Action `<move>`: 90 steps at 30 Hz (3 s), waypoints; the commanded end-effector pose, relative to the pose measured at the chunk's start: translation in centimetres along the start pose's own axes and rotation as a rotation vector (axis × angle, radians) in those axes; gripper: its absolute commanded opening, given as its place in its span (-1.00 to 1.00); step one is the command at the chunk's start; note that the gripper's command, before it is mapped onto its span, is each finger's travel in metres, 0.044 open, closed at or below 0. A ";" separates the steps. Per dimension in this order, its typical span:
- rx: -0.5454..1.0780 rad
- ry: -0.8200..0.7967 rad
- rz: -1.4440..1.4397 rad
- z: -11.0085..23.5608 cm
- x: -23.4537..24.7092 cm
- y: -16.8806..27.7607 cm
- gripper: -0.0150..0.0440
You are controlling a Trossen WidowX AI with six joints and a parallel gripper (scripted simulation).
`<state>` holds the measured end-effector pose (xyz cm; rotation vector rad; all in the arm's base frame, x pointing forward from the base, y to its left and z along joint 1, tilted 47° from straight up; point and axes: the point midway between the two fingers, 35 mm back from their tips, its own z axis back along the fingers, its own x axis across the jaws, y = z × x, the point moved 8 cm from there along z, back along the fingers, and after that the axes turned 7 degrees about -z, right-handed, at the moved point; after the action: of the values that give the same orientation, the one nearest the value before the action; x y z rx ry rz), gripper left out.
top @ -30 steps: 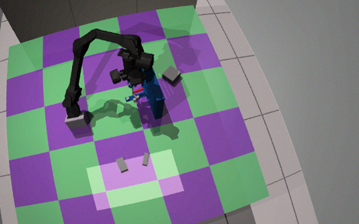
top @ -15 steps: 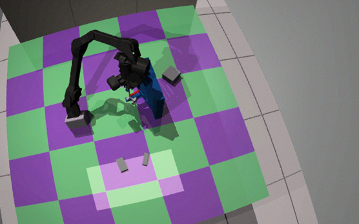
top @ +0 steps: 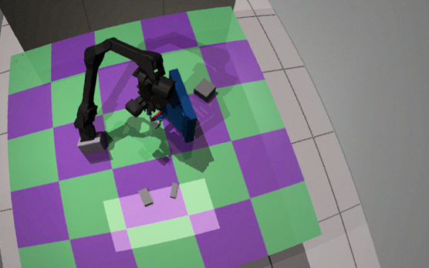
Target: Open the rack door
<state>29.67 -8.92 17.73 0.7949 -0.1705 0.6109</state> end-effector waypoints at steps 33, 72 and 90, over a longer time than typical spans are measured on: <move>0.004 -0.002 0.577 -0.1 -6.0 -4.5 -0.41; 0.000 0.001 1.222 0.0 -9.4 -13.2 -0.41; 0.000 0.001 1.222 0.0 -9.4 -13.2 0.04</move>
<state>29.56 -20.32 6.12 0.6260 -0.6714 1.7406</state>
